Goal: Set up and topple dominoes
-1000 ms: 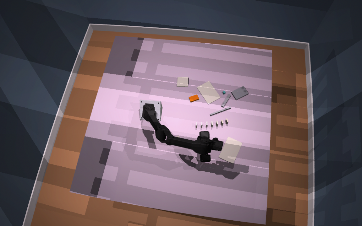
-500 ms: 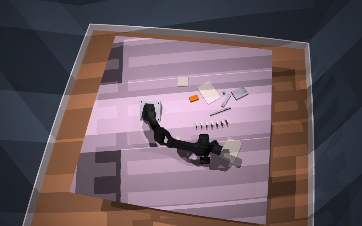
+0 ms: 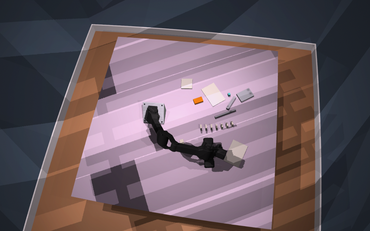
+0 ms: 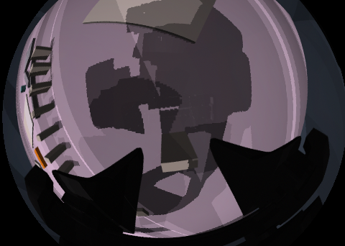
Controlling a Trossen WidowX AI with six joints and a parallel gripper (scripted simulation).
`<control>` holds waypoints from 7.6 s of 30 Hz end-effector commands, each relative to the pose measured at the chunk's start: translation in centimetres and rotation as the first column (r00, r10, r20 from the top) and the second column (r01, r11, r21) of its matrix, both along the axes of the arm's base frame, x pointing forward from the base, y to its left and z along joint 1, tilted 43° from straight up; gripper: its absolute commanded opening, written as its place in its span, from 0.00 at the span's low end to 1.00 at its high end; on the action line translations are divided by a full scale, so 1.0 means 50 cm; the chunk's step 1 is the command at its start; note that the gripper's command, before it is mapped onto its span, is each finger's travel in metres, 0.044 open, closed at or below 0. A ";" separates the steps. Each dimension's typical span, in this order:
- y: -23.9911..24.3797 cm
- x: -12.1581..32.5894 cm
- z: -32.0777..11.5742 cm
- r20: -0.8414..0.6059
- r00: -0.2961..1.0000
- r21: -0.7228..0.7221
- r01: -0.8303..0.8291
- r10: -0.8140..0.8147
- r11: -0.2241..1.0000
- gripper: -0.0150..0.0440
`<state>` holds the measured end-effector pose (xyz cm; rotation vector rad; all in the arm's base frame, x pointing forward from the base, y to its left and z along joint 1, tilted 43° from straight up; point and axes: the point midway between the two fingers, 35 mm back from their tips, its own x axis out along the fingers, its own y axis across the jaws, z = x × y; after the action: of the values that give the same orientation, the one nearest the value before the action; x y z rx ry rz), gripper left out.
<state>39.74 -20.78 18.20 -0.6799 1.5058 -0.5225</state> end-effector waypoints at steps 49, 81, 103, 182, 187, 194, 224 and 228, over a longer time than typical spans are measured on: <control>0.455 -0.198 -0.070 -0.015 1.000 0.018 -0.006 0.006 1.000 0.44; 0.275 -0.195 -0.259 -0.012 1.000 0.013 -0.006 0.006 1.000 0.44; 0.275 -0.195 -0.259 -0.012 1.000 0.013 -0.006 0.006 1.000 0.97; 0.052 -0.346 -0.131 0.660 0.240 0.396 0.695 -0.712 0.601 0.91; 0.052 -0.346 -0.131 0.660 0.240 0.396 0.695 -0.712 0.601 0.69; 0.052 -0.346 -0.131 0.660 0.240 0.396 0.695 -0.712 0.601 0.44; 0.205 -0.354 0.053 0.585 0.494 0.274 0.626 -0.643 0.730 0.44; 0.183 -0.358 0.073 0.451 0.741 0.151 0.486 -0.497 0.861 0.44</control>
<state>22.05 -10.61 20.57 0.1446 1.0428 -1.1707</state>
